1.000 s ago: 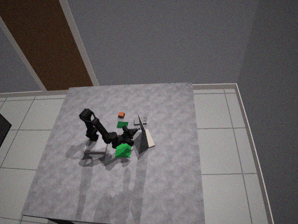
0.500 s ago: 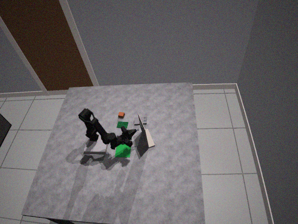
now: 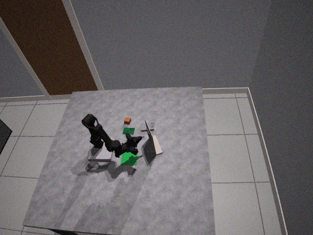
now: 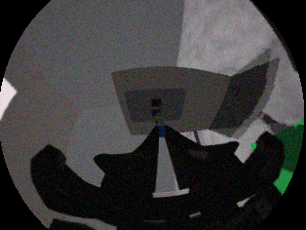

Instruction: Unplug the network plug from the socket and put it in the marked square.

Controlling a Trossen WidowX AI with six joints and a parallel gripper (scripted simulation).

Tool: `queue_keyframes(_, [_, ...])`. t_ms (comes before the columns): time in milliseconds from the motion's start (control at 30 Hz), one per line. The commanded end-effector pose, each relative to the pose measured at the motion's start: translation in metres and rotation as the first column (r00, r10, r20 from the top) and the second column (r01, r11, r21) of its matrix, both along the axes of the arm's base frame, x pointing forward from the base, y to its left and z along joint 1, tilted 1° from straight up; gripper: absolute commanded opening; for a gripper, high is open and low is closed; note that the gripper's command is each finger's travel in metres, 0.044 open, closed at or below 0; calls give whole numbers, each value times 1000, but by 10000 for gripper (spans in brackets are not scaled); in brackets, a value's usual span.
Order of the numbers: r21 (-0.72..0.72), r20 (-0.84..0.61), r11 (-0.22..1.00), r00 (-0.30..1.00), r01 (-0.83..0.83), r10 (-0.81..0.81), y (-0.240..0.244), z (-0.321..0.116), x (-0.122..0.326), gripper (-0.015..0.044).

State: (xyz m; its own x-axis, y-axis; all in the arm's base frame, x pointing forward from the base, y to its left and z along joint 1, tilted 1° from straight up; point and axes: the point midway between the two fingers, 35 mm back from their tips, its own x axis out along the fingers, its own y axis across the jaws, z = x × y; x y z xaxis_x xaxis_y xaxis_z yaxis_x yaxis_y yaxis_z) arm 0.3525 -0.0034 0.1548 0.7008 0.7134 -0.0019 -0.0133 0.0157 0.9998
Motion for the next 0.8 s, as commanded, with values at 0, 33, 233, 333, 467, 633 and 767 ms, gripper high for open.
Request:
queue_keyframes(0, [-3,3,1000,1000,-3,3,-2,0,-4,0])
queue_keyframes(33, [-3,3,1000,1000,-3,3,-2,0,-5,0])
queue_keyframes(233, [-3,3,1000,1000,-3,3,-5,0,-8,0])
queue_keyframes(333, [-3,2,1000,1000,-3,3,-6,0,-9,0])
queue_keyframes(467, [-4,2,1000,1000,-3,3,-8,0,-11,0])
queue_keyframes(633, [-4,2,1000,1000,-3,3,-11,0,-14,0])
queue_keyframes(767, [-4,2,1000,1000,-3,3,-12,0,-16,0])
